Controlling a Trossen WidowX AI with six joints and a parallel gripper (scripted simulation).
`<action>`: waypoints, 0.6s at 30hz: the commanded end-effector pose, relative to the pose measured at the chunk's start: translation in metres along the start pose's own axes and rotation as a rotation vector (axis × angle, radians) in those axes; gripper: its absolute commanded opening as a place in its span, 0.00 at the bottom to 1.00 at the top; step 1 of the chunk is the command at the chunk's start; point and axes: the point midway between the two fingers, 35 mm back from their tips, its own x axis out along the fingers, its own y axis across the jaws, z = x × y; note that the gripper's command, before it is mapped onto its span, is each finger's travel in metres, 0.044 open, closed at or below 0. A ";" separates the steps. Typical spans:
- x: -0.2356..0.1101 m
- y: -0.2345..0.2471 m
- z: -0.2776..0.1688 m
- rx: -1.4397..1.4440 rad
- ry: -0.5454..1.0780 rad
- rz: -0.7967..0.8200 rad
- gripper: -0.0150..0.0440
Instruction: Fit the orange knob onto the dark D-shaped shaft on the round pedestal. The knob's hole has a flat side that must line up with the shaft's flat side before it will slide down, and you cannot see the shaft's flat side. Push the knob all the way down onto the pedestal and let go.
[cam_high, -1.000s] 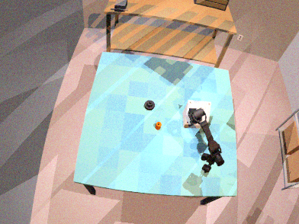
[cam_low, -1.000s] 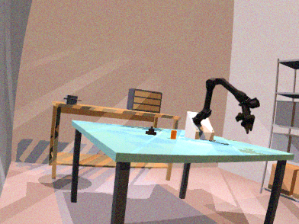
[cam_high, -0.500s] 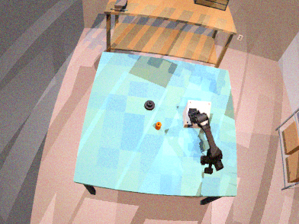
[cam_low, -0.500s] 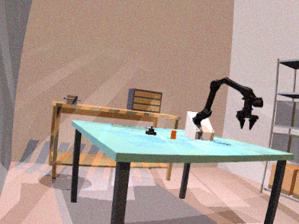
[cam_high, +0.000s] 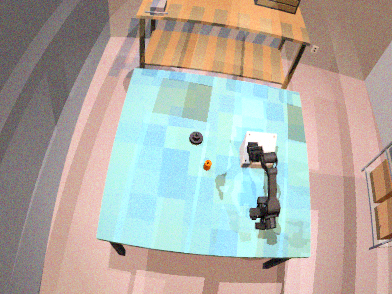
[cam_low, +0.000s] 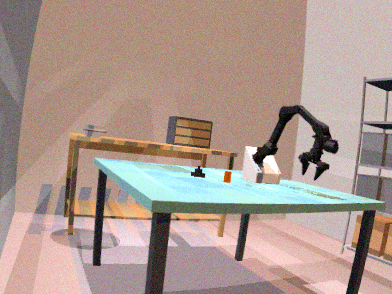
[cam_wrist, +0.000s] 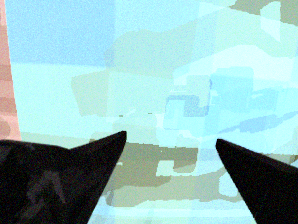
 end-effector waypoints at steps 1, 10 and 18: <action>0.034 -0.017 0.045 -0.052 -0.029 -0.123 1.00; 0.075 -0.072 0.145 -0.077 0.020 -0.303 1.00; 0.083 -0.139 0.220 0.004 0.108 -0.328 1.00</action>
